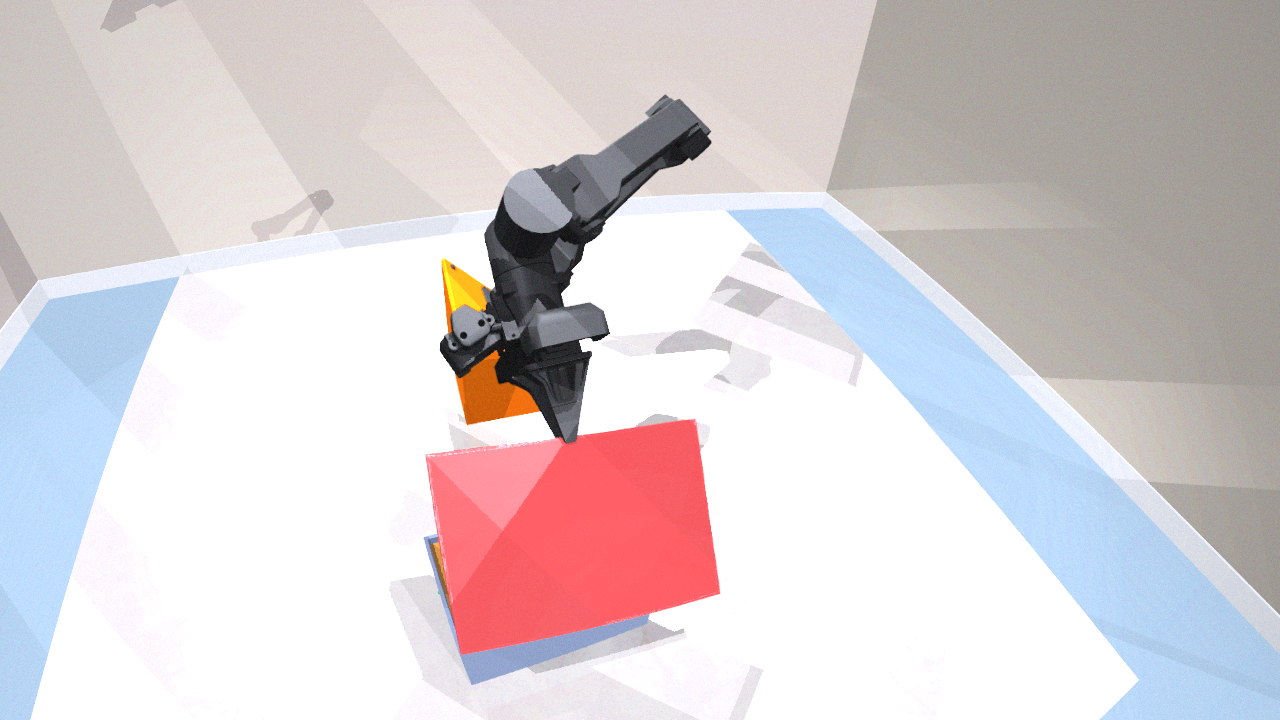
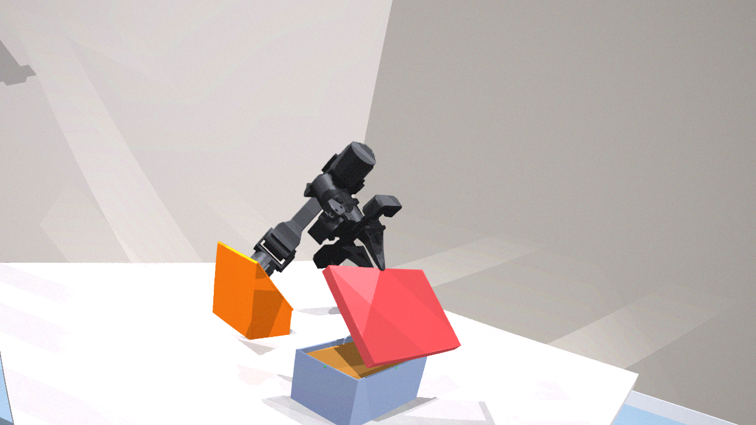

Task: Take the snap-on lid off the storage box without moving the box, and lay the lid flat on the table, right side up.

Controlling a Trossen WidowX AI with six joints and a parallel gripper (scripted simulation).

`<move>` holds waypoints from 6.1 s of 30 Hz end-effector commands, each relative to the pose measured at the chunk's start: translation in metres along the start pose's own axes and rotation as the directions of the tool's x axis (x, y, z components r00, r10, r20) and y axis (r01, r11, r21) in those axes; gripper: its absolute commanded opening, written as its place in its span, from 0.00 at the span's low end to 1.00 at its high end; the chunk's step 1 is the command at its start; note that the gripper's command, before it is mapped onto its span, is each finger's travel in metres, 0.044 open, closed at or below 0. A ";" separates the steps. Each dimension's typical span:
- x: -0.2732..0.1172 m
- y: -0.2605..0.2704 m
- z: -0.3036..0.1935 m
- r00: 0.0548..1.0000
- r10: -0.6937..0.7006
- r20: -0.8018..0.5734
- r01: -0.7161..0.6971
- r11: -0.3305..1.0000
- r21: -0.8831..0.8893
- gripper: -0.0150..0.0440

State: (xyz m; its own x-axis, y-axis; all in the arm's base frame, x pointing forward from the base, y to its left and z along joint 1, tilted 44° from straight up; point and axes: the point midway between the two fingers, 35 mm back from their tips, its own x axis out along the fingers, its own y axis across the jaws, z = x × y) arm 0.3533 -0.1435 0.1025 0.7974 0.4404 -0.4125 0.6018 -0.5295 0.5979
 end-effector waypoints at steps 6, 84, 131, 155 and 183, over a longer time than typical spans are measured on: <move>-0.002 -0.001 -0.016 1.000 0.003 0.007 -0.003 1.000 0.004 0.25; -0.012 -0.010 -0.171 1.000 0.002 0.003 -0.002 1.000 0.011 0.25; -0.020 -0.014 -0.266 1.000 0.004 0.000 -0.004 1.000 0.013 0.25; -0.024 -0.016 -0.314 1.000 0.006 -0.003 -0.005 1.000 0.014 0.25; -0.012 -0.034 -0.320 1.000 0.007 -0.005 -0.006 1.000 0.015 0.25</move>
State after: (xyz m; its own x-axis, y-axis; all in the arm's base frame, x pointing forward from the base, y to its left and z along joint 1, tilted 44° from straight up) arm 0.3078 0.1016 0.3092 0.7945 0.4520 -0.4055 0.6052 -0.5343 0.5902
